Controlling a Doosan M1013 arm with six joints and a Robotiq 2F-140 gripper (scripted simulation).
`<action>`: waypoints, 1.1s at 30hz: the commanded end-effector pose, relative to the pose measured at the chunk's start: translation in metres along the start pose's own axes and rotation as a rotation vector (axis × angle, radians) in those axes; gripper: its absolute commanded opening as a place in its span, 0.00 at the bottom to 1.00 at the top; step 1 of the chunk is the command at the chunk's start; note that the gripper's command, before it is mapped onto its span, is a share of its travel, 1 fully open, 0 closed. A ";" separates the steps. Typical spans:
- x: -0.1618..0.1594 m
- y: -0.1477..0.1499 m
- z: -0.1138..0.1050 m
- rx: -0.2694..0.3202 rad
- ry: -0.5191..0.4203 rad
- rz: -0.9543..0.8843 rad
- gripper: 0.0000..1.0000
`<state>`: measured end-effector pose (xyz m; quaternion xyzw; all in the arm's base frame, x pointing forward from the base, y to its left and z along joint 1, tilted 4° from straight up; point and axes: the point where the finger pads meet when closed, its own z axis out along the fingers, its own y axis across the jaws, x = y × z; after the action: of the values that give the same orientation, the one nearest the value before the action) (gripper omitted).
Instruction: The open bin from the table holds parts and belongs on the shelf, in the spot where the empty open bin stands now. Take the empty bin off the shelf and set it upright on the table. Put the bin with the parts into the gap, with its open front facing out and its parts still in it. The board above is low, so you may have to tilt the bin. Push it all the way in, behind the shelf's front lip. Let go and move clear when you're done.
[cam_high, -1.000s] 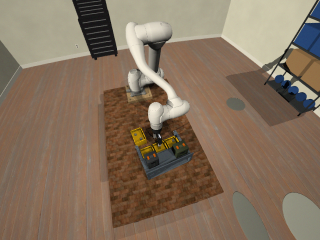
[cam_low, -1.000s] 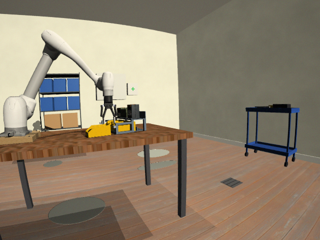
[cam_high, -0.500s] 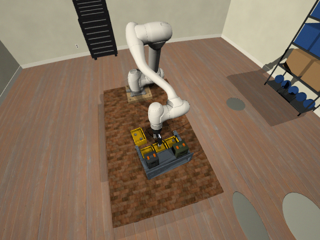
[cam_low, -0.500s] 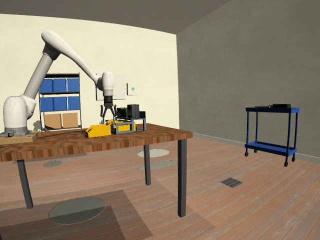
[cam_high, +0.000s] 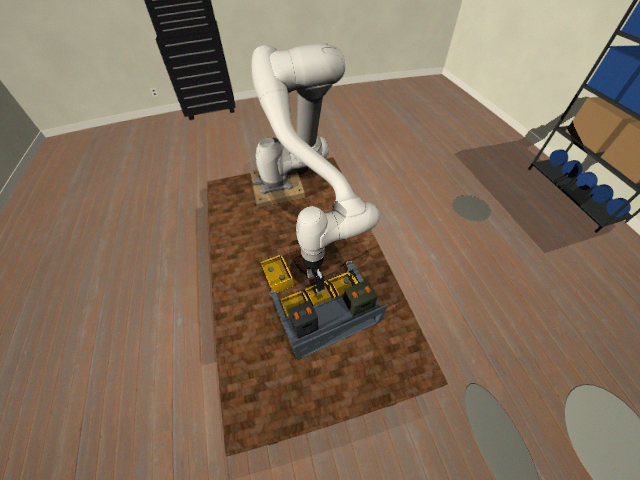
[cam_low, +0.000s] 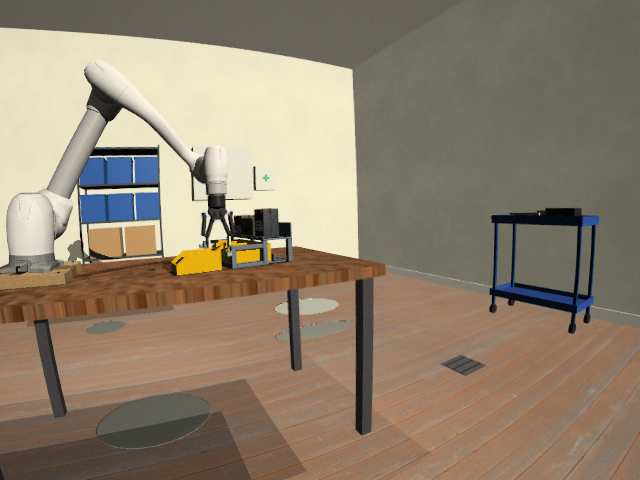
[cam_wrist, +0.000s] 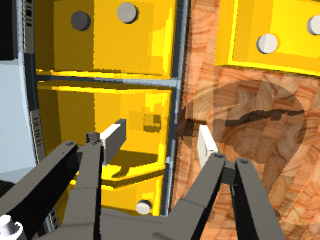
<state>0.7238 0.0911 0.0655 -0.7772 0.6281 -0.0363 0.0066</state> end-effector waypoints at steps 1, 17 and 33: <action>0.001 0.004 0.007 -0.005 0.000 0.002 0.62; 0.001 0.004 0.017 -0.005 0.000 0.002 0.62; 0.001 0.004 0.017 -0.005 0.000 0.002 0.62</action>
<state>0.7246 0.0908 0.0526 -0.7773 0.6281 -0.0360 0.0068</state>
